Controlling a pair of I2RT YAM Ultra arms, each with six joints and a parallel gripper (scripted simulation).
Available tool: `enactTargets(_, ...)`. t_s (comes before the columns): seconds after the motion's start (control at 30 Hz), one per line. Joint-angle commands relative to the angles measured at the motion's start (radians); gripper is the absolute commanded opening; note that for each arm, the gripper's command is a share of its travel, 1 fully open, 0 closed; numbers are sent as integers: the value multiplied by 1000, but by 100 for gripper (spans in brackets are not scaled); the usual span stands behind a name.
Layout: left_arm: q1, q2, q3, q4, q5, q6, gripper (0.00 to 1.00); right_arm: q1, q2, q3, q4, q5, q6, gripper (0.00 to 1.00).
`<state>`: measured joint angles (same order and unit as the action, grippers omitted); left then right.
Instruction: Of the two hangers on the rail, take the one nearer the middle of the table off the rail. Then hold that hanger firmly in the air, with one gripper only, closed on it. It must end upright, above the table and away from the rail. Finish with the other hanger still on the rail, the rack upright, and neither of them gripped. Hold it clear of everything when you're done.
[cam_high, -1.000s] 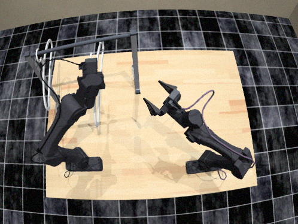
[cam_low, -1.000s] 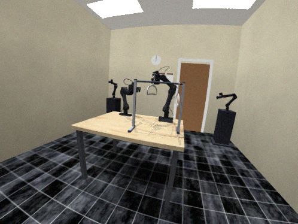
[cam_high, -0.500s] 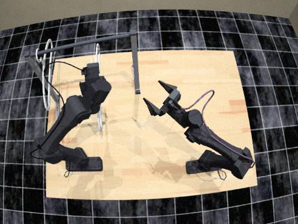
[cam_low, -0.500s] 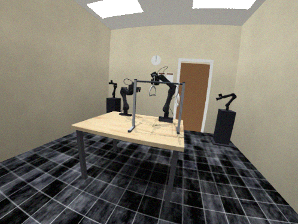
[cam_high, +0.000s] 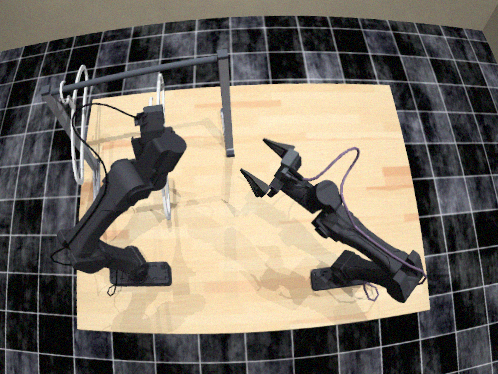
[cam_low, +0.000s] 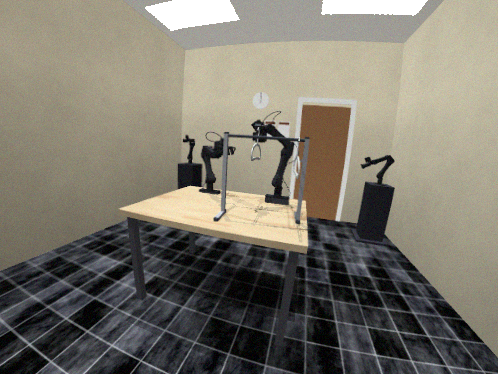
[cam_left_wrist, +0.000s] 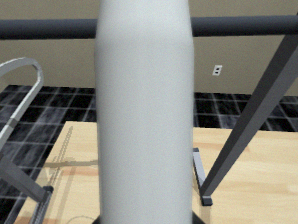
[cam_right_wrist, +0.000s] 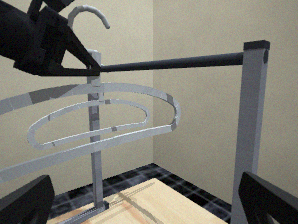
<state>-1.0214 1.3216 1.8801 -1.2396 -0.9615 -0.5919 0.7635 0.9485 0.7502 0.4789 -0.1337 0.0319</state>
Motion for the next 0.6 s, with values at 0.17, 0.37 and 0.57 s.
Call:
enactTargets(0.17, -8, 5, 37, -32, -42, -13, 0, -30, -52, 75, -107, -52, 9, 100)
enactTargets(0.37, -4, -2, 29, -24, -34, -8, 0, -31, -51, 77, -109, -53, 9, 100)
enactTargets(0.57, -4, -2, 29, -24, -34, -8, 0, -31, -51, 77, -110, -53, 8, 100)
